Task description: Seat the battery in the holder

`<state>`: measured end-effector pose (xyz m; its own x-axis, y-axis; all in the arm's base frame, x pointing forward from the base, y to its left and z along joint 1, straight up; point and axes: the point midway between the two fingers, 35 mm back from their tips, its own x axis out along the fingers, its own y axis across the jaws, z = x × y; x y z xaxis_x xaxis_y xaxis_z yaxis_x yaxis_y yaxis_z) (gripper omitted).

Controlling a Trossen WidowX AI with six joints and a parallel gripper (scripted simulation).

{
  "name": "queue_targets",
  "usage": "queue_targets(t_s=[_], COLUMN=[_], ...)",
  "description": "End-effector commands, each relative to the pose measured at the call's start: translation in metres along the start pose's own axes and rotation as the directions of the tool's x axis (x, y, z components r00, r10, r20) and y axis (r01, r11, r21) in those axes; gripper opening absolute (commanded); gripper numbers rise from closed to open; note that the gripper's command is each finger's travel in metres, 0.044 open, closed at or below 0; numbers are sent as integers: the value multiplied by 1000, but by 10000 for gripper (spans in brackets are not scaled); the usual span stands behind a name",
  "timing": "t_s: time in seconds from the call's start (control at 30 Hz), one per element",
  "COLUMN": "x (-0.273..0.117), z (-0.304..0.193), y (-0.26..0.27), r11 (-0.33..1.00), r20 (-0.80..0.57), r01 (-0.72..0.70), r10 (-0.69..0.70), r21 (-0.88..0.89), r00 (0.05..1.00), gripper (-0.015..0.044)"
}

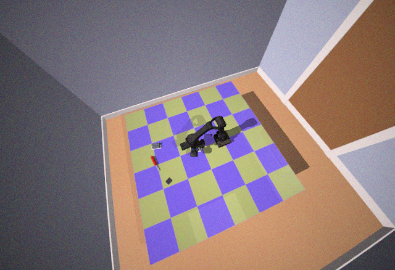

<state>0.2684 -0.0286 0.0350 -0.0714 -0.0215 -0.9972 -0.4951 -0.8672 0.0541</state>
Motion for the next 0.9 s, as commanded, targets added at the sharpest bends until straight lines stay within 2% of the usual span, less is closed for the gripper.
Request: queue_targets(t_s=[0.0,0.1,0.13,0.87], x=[-39,-54,-54,-54], z=[-3,0,0,0], y=[0,1,1,2], r11=[1000,1000,1000,1000], r20=[-36,-38,-38,-38], r01=[17,18,18,18], r10=[-17,-18,-18,-18], r21=[1,1,1,1], r00=[999,999,999,999], gripper=[357,436,440,440])
